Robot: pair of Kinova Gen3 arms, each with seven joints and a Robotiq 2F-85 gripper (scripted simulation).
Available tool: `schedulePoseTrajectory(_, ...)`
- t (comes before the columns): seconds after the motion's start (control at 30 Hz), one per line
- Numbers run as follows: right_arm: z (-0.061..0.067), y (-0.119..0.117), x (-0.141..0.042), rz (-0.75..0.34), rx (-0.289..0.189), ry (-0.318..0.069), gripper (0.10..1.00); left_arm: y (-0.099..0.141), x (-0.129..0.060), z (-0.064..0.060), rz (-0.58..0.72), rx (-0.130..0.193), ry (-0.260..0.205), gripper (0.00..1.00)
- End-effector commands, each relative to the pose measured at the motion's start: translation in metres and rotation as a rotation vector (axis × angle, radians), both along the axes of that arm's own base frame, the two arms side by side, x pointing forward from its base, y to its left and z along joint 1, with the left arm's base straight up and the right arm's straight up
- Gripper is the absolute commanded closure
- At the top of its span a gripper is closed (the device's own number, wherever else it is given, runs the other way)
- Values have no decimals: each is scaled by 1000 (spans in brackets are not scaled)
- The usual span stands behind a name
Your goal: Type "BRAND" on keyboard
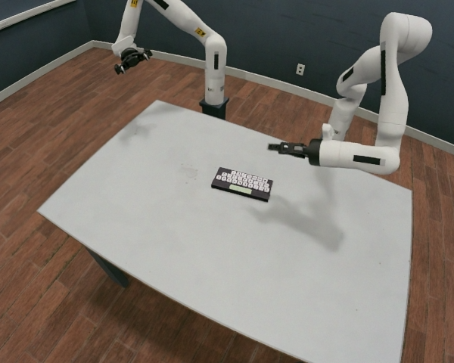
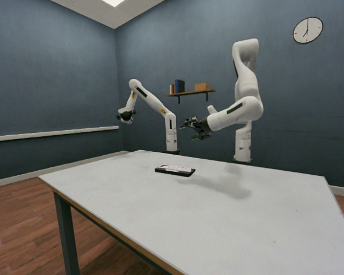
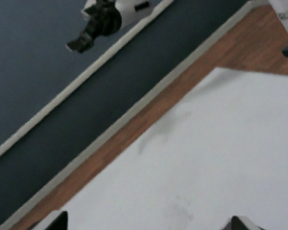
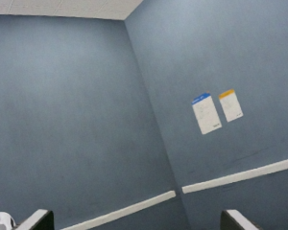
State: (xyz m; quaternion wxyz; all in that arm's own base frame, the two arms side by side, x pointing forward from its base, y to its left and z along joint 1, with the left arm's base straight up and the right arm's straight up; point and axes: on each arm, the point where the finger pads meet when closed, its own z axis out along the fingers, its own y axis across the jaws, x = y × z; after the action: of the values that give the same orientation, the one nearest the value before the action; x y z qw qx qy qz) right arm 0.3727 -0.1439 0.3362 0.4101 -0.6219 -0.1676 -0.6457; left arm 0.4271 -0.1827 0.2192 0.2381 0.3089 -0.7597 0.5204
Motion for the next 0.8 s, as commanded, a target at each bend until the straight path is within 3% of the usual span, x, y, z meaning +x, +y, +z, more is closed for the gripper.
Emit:
schedulePoseTrajectory(0.0,1,0,0,0,-1,-1,99,20,3,0,13,26,-19,1)
schedulePoseTrajectory(0.13,1,0,0,0,-1,-1,99,29,4,-2,22,41,-23,1)
schedulePoseTrajectory(0.17,1,0,0,0,-1,-1,99,41,5,-5,33,60,-27,1)
schedulePoseTrajectory(0.77,1,0,0,0,-1,-1,99,121,6,-21,108,187,-43,1)
